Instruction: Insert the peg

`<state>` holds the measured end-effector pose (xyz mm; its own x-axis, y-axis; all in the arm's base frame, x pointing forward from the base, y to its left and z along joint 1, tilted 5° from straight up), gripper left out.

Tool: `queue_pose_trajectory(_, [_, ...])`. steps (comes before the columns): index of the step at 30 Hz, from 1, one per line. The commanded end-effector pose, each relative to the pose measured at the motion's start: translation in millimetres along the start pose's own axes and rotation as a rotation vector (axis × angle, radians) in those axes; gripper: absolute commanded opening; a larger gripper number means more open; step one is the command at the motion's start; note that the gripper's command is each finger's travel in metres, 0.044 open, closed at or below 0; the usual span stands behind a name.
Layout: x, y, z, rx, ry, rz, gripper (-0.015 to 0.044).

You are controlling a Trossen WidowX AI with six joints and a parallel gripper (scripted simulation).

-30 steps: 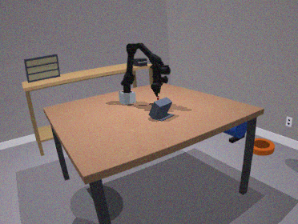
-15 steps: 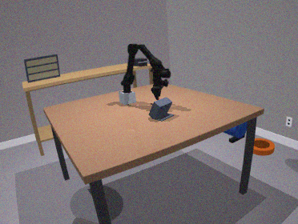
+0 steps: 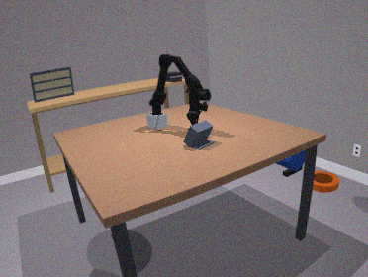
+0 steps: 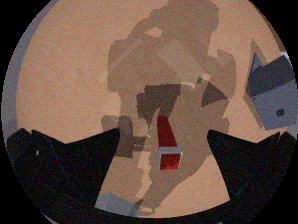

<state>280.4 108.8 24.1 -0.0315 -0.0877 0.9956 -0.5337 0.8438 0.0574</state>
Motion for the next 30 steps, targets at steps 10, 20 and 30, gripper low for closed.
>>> queue_pose_trajectory(10, [-1, 0, 0, 0.0, 0.001, 0.0, 0.0204])
queue_pose_trajectory(20, [-1, 0, 0, 0.0, 0.001, 0.0, 0.002])
queue_pose_trajectory(30, [16, -1, -2, -0.001, 0.001, -0.001, 0.0])
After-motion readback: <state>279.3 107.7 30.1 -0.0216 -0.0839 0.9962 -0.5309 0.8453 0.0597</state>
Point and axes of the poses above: the point midway between the two fingers, 35 mm back from their tips, its own x axis back along the fingers, its own y axis across the jaws, z = x × y, the point moved 2 cm from there along x, back along the fingers, and after that the axes turned 11 degrees about -x, right-handed, at the moved point
